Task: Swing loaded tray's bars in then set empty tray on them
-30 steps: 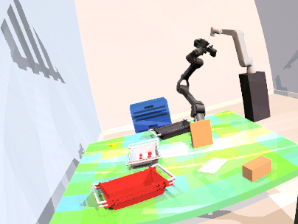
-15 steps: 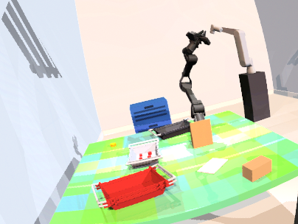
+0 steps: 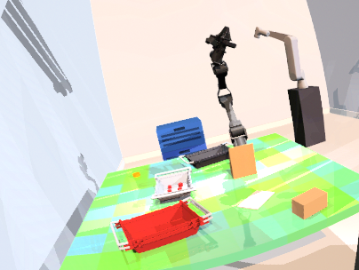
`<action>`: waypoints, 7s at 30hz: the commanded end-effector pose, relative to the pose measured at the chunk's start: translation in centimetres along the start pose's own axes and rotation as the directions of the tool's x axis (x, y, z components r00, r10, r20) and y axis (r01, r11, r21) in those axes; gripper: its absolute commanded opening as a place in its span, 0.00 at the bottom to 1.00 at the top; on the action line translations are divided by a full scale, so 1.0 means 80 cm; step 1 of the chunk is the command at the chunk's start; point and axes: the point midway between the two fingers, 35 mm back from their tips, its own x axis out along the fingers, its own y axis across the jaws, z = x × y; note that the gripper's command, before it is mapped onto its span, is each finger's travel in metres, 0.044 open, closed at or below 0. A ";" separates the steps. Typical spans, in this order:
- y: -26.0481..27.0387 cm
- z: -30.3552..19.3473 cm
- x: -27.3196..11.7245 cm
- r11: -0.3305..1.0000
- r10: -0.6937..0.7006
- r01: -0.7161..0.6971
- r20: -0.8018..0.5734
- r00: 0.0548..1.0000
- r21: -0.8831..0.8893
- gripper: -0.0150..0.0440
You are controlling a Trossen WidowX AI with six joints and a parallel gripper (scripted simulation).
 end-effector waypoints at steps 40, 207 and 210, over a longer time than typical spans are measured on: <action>-0.058 0.414 -0.531 0.361 -0.396 0.805 0.859 -0.323 0.470 0.41; -0.435 0.284 -0.879 -0.869 -0.408 0.252 -0.329 -0.852 0.426 0.41; -0.425 0.285 -0.871 -0.869 -0.409 0.252 -0.329 -0.851 0.426 0.41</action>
